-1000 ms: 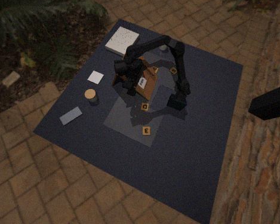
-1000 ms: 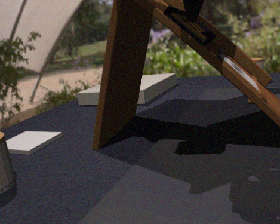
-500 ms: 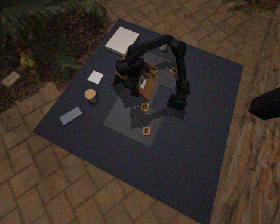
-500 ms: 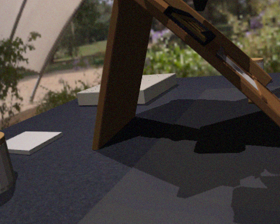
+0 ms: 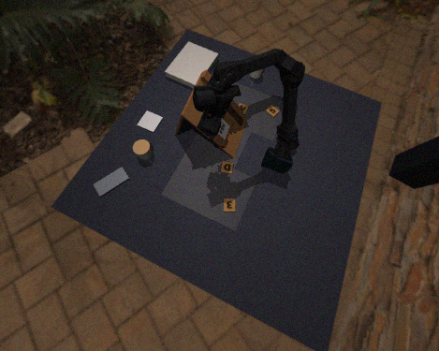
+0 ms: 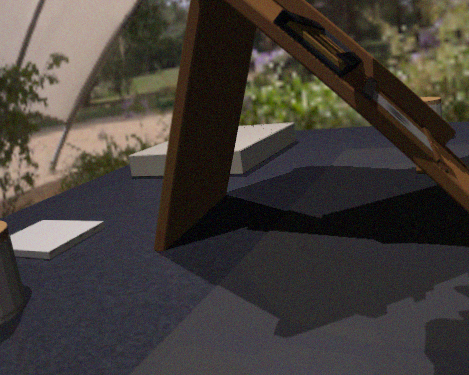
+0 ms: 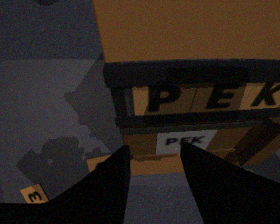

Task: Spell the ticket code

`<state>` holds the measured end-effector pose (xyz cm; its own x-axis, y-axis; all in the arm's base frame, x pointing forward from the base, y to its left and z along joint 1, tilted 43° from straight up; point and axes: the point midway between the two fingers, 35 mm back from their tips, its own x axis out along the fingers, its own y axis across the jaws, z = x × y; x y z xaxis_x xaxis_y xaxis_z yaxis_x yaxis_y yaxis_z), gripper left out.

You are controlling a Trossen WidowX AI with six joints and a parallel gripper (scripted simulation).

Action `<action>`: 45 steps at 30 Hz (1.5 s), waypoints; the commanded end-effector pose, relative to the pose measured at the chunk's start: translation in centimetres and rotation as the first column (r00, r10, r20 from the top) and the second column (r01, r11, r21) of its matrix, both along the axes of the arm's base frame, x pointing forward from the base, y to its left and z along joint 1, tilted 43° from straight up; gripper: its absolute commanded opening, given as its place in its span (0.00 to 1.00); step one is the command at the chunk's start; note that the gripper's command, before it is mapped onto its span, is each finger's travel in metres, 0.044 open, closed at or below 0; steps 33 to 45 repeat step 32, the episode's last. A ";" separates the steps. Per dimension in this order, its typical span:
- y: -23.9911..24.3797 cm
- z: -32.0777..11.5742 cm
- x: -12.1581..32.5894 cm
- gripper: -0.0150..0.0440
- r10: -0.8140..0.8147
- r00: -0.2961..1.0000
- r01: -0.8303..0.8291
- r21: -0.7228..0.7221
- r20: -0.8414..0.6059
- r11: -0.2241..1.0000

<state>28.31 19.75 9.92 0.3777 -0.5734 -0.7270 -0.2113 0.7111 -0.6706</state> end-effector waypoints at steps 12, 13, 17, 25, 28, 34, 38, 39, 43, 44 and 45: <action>-2.5 11.8 -7.2 1.00 0.347 0.853 -0.390 0.034 0.389 0.920; -2.6 11.9 -7.2 1.00 0.350 0.850 -0.394 0.034 0.393 0.919; -2.6 11.9 -7.2 1.00 0.350 0.850 -0.394 0.034 0.393 0.919; -2.6 11.9 -7.2 1.00 0.350 0.850 -0.394 0.034 0.393 0.919; -2.6 11.9 -7.2 1.00 0.350 0.850 -0.394 0.034 0.393 0.919; -2.6 11.9 -7.2 1.00 0.350 0.850 -0.394 0.034 0.393 0.919; -2.6 11.9 -7.2 1.00 0.350 0.850 -0.394 0.034 0.393 0.919; -2.6 11.9 -7.2 1.00 0.350 0.850 -0.394 0.034 0.393 0.919; -2.6 11.9 -7.2 1.00 0.350 0.850 -0.394 0.034 0.393 0.919; -2.6 11.9 -7.2 1.00 0.350 0.850 -0.394 0.034 0.393 0.919; -2.6 11.9 -7.2 1.00 0.350 0.850 -0.394 0.034 0.393 0.919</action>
